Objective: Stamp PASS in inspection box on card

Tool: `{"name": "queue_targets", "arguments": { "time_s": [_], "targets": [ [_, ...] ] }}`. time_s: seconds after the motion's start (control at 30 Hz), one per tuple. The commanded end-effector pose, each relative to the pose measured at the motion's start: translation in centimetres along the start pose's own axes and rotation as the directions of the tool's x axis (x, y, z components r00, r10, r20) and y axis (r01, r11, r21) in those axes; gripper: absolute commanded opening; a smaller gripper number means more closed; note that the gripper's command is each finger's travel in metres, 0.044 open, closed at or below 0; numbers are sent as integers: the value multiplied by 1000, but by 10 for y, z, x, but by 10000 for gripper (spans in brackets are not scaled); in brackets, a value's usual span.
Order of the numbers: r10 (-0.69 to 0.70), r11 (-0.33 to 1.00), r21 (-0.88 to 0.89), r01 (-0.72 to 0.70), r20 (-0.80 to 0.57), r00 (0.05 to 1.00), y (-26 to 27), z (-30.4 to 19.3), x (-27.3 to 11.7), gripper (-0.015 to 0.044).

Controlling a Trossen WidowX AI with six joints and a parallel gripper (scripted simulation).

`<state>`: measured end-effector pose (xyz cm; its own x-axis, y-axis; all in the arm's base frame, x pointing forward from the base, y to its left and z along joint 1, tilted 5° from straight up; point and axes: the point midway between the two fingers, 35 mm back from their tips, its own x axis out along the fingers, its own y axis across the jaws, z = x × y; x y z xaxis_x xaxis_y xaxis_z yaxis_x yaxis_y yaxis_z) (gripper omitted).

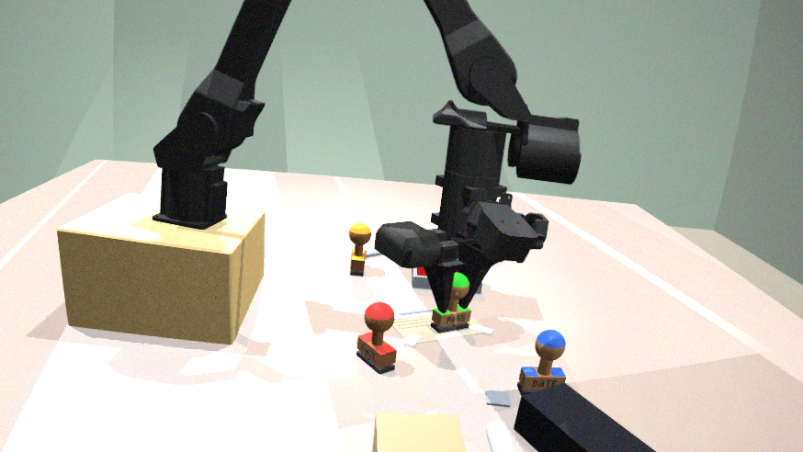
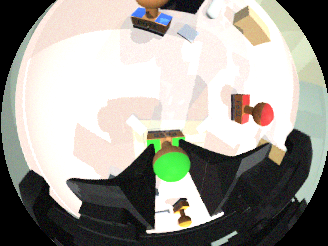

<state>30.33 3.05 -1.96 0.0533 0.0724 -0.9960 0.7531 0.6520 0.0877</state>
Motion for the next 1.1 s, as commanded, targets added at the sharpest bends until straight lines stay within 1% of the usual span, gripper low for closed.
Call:
{"name": "queue_targets", "arguments": {
  "time_s": [0.0, 0.53, 1.07],
  "targets": [
    [6, 1000, 2, -6, 0, 1000, 1, 0, -4, 0],
    [6, 1000, 2, -6, 0, 1000, 1, 0, -9, 0],
    [6, 1000, 2, -6, 0, 1000, 2, 1, -34, 0]
  ]
}}
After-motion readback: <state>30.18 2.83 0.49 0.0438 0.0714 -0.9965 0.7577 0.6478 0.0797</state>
